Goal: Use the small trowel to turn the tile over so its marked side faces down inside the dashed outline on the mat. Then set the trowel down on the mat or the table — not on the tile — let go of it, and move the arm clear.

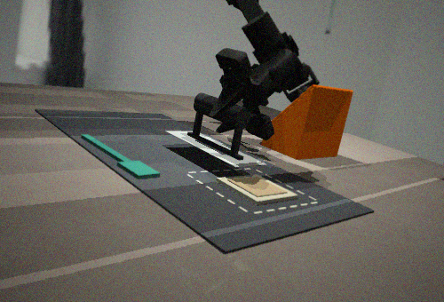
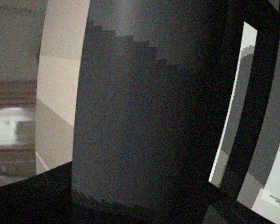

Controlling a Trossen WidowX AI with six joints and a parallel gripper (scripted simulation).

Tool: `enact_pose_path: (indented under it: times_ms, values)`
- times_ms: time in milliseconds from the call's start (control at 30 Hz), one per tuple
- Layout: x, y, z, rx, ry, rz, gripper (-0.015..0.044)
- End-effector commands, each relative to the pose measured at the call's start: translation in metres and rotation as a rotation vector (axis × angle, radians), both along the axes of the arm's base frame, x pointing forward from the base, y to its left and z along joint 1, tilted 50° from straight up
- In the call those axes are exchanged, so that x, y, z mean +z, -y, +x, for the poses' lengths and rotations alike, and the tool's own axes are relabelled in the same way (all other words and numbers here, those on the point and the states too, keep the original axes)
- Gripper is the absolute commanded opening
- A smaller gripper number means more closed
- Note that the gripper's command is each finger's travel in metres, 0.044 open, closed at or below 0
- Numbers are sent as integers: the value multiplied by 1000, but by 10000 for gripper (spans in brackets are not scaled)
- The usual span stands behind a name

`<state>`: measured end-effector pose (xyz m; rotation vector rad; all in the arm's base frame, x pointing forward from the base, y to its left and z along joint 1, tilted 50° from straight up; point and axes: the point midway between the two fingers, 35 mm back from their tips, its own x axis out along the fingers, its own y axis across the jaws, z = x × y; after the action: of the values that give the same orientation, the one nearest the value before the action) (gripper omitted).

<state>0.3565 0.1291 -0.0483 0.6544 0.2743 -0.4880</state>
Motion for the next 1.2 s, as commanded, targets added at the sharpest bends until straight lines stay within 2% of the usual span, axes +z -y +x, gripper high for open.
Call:
enact_pose_path:
  times_ms: [0, 300, 1167]
  values:
    - [-3, -4, 4, 6, 16, 13, 0]
    - [-1, -4, 5, 6, 16, 13, 0]
    - [80, 7, 6, 5, 15, 11, 0]
